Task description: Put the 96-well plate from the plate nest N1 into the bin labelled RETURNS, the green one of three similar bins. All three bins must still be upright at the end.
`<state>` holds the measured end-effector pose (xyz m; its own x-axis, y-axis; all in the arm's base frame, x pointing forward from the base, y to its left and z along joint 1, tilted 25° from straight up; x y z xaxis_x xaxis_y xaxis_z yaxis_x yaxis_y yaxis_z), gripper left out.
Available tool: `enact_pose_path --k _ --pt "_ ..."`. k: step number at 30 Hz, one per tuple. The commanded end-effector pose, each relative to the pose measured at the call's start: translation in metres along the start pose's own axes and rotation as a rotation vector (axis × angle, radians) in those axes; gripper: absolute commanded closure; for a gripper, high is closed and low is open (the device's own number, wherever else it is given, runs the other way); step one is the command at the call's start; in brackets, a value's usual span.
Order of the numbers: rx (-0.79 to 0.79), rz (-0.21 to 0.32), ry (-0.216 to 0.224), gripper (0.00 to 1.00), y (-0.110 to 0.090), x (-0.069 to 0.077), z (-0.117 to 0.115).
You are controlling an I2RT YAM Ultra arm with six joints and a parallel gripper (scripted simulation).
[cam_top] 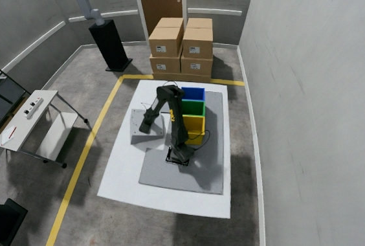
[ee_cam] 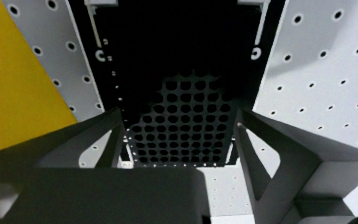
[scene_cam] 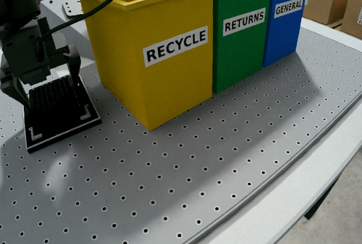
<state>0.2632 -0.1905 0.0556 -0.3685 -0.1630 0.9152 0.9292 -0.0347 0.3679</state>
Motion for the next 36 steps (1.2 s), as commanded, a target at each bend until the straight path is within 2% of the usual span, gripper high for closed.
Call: enact_pose_path --k 1,4,11,15,24,36 --pt "0.004 -0.013 0.028 1.0 -0.001 -0.012 0.004" --pt "0.01 -0.013 0.028 1.0 -0.001 -0.011 0.004" --pt "0.017 -0.045 -0.008 1.0 0.003 0.009 0.001" --pt "0.018 -0.051 -0.015 1.0 0.005 0.014 0.0" --pt "0.018 -0.051 -0.016 1.0 0.01 0.04 -0.004" --pt "0.018 -0.05 -0.016 1.0 0.009 0.056 -0.004"
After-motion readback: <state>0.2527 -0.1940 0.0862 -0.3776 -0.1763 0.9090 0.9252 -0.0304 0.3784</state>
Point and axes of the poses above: the point where the finger pads meet when closed, its own x axis back along the fingers, its own z axis across the jaws, y = z × x, the point moved 3 cm from there along x, back along the fingers, and after that the axes turned 2 degrees about x, right-handed, at the moved point
